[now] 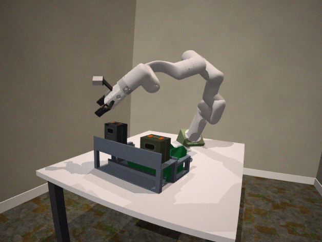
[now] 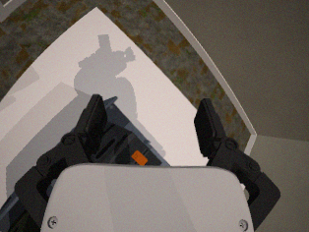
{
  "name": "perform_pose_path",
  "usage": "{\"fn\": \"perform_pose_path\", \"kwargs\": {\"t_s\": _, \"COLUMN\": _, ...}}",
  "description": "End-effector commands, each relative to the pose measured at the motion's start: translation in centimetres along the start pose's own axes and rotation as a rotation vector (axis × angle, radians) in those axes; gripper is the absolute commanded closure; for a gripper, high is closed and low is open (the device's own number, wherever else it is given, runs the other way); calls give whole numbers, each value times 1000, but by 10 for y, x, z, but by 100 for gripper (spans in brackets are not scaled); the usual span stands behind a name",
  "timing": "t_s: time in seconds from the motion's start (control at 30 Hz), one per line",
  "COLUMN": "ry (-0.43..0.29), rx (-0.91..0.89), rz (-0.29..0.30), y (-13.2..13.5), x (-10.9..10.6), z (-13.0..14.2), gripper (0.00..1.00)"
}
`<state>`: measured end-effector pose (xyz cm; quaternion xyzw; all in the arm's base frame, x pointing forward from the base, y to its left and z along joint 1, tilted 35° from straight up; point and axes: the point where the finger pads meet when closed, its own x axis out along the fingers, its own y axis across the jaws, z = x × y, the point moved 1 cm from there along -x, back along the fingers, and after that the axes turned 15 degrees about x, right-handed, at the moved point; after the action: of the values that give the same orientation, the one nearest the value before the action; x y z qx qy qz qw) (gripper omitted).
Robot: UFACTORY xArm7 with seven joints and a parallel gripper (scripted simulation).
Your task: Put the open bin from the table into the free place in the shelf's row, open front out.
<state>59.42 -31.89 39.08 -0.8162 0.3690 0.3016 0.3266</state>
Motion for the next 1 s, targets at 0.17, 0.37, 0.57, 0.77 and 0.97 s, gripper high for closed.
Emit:
{"fn": "perform_pose_path", "kwargs": {"t_s": 0.17, "ry": 15, "rx": 3, "rz": -8, "y": 20, "x": -10, "z": 10, "gripper": 0}}
{"fn": "perform_pose_path", "kwargs": {"t_s": 0.37, "ry": 14, "rx": 3, "rz": -8, "y": 35, "x": -15, "z": 21, "gripper": 0}}
{"fn": "perform_pose_path", "kwargs": {"t_s": 0.57, "ry": 15, "rx": 3, "rz": -8, "y": 59, "x": -23, "z": 37, "gripper": 0}}
{"fn": "perform_pose_path", "kwargs": {"t_s": 0.77, "ry": 15, "rx": 3, "rz": -8, "y": 59, "x": -23, "z": 37, "gripper": 0}}
{"fn": "perform_pose_path", "kwargs": {"t_s": 0.97, "ry": 14, "rx": 3, "rz": -8, "y": 82, "x": -30, "z": 53, "gripper": 0}}
